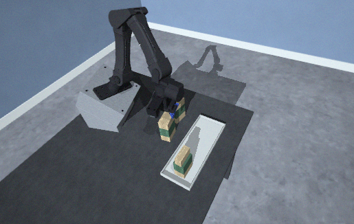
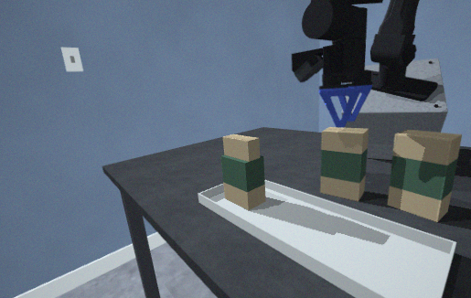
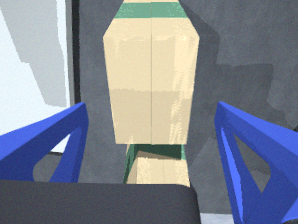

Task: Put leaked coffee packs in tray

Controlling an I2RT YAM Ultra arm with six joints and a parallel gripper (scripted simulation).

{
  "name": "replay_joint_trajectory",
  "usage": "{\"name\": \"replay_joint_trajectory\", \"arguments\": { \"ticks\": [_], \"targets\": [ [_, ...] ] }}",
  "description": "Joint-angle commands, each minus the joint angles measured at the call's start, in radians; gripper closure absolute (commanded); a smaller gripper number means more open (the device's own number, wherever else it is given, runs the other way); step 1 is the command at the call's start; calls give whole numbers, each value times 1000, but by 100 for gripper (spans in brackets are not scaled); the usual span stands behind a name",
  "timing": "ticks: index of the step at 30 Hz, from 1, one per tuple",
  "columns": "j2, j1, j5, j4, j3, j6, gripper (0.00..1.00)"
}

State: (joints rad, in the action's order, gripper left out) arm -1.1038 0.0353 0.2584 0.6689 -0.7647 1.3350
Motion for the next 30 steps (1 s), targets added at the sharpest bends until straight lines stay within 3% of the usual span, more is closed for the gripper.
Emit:
{"name": "replay_joint_trajectory", "arguments": {
  "ticks": [1, 22, 30],
  "targets": [
    [-2, -16, -7, -12, -7, -5, 21],
    [-24, 9, -11, -35, 27, 9, 21],
    [-70, 29, -22, -114, 56, 26, 21]
  ]
}}
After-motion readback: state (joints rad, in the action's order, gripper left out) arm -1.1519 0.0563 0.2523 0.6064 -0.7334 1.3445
